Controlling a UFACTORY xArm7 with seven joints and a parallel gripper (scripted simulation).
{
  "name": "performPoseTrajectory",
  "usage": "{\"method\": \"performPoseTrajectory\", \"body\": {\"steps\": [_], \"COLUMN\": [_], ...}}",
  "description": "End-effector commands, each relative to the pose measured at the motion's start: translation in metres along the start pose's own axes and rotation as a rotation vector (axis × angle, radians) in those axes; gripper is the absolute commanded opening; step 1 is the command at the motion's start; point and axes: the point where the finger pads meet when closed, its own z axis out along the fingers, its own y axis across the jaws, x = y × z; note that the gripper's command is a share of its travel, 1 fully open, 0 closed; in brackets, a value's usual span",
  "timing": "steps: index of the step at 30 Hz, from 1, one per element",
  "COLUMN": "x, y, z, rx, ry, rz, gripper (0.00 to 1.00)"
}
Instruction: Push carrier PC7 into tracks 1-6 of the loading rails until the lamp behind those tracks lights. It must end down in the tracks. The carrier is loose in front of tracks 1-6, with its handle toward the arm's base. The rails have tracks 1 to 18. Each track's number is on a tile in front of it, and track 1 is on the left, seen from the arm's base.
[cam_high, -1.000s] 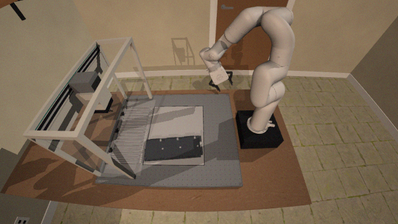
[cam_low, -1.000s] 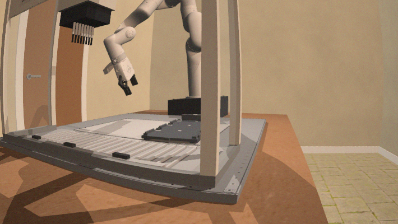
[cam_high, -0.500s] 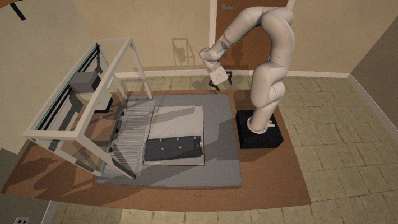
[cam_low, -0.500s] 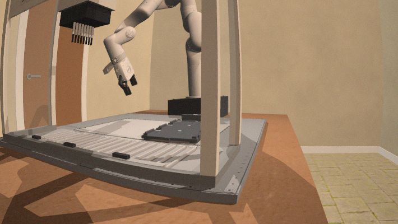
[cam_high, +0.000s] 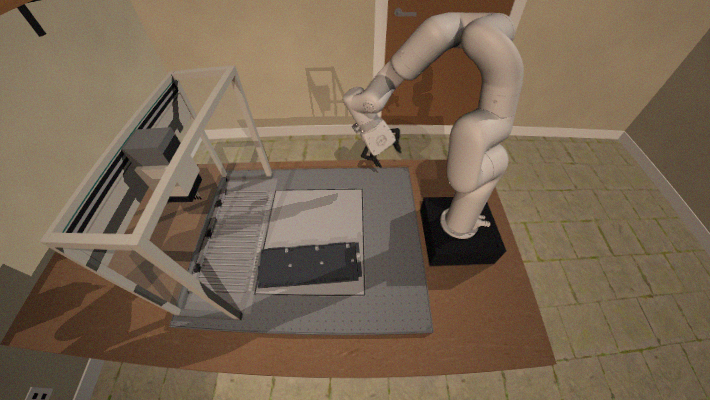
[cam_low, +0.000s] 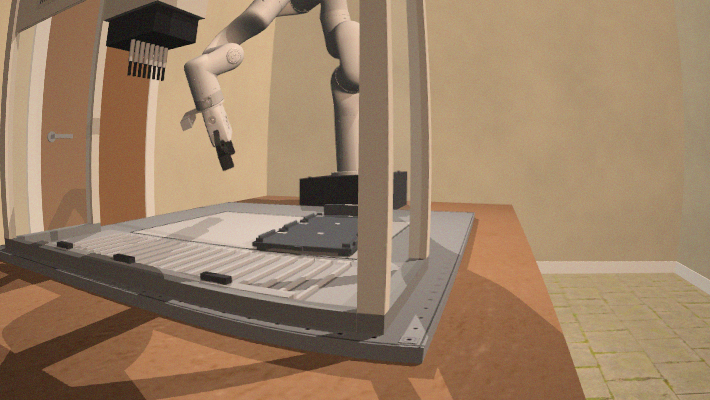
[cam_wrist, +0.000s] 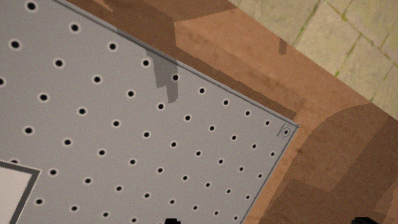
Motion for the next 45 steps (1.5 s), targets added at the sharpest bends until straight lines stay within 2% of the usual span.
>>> {"method": "performPoseTrajectory", "body": {"steps": [1,12,15,28,32,45], "x": [0.004,0.004,0.004,0.000,0.000,-0.010], "y": [-0.019,-0.055,-0.056,-0.101,-0.102,-0.147], "z": [-0.008,-0.021,-0.022,-0.037,-0.038,-0.052], "rx": [0.013,0.022,0.022,0.018,0.018,0.000], "ry": [0.031,0.089,0.092,0.163,0.166,0.238], "rz": [-0.136,-0.402,-0.416,-0.735,-0.748,-1.067], "gripper": [1.00,1.00,1.00,1.00,1.00,1.00]}}
